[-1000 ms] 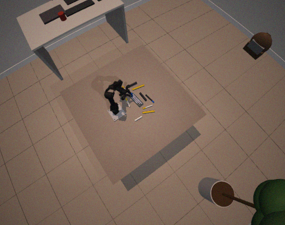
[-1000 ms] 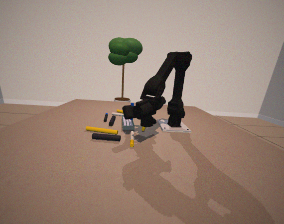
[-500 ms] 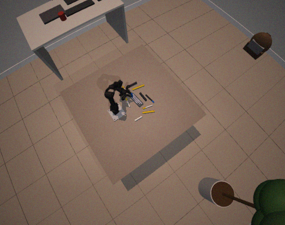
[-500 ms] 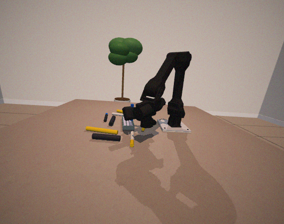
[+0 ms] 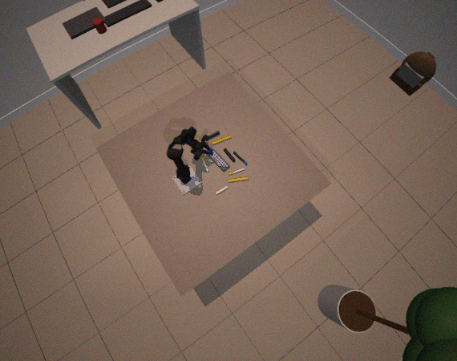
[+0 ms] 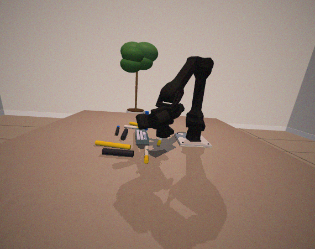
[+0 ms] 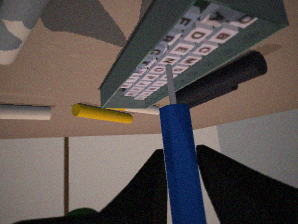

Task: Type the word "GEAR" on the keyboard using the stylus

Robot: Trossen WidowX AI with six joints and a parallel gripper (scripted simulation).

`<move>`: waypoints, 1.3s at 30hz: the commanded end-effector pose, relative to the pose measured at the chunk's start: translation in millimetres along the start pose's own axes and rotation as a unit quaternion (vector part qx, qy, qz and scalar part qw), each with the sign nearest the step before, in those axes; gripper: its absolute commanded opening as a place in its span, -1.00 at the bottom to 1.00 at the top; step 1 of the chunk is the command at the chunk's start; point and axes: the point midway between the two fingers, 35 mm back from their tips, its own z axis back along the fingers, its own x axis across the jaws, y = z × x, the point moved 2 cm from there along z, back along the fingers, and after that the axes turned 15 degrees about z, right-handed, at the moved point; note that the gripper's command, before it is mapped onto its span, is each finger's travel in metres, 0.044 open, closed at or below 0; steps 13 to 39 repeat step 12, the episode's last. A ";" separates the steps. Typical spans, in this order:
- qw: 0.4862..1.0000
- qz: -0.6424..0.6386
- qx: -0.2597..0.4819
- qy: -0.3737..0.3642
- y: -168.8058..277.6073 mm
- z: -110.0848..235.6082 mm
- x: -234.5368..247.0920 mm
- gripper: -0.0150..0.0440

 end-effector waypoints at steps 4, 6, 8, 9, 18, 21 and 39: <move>1.000 -0.002 0.002 0.003 14.6 8.5 3.3 -0.22; 1.000 -0.002 0.002 0.003 14.6 8.5 3.3 -0.22; 1.000 -0.002 0.002 0.003 14.6 8.5 3.3 -0.22; 1.000 -0.003 0.000 0.002 11.2 6.7 2.8 -0.21; 1.000 -0.003 0.000 0.002 11.2 6.7 2.8 -0.22; 1.000 -0.003 0.000 0.002 11.2 6.7 2.8 -0.22; 1.000 -0.003 0.000 0.002 11.2 6.7 2.8 -0.22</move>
